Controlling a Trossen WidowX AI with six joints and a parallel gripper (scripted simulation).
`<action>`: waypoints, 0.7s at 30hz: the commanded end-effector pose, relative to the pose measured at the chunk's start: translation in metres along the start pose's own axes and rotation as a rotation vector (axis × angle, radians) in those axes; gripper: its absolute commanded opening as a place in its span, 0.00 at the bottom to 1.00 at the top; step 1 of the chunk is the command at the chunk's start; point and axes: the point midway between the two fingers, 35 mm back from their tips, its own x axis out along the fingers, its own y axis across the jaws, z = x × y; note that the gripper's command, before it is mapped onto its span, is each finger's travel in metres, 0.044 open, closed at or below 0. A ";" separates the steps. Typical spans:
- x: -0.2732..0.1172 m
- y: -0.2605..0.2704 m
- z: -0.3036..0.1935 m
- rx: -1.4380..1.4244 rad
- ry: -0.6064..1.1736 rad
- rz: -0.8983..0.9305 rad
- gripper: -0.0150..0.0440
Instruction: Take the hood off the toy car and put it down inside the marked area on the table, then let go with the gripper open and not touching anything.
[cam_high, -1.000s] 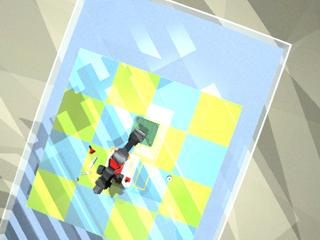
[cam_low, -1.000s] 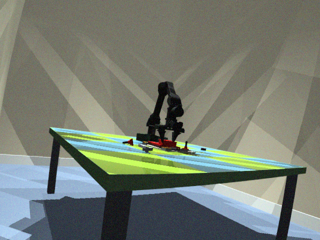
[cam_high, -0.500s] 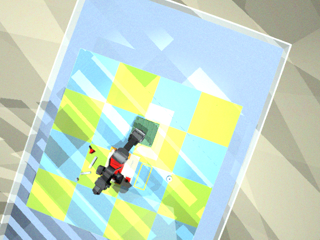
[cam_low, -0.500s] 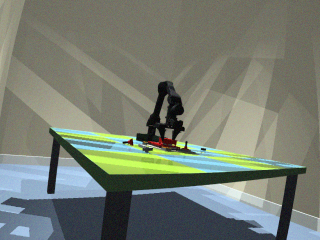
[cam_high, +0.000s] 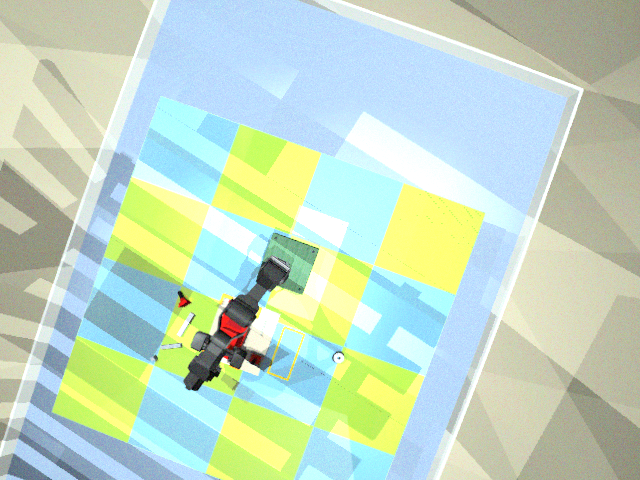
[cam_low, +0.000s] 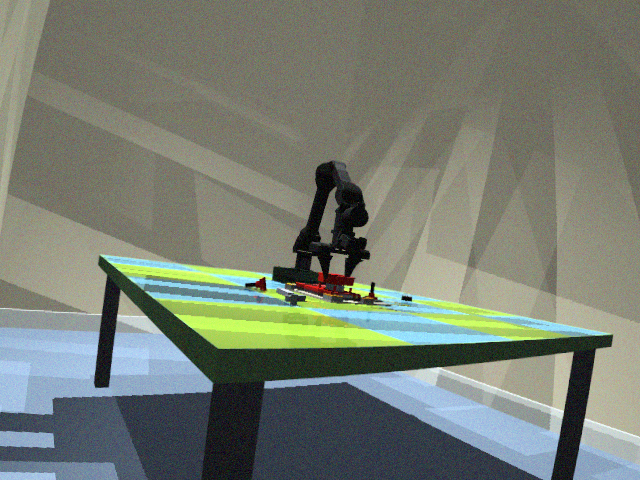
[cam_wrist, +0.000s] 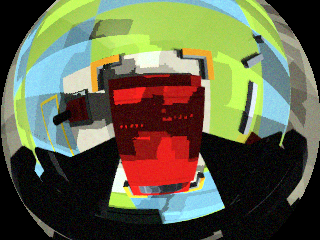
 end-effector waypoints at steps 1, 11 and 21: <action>-0.004 0.000 0.001 -0.002 -0.004 -0.001 0.25; -0.019 -0.001 0.002 -0.002 -0.004 -0.001 0.25; -0.052 0.000 0.001 -0.002 -0.004 -0.001 0.25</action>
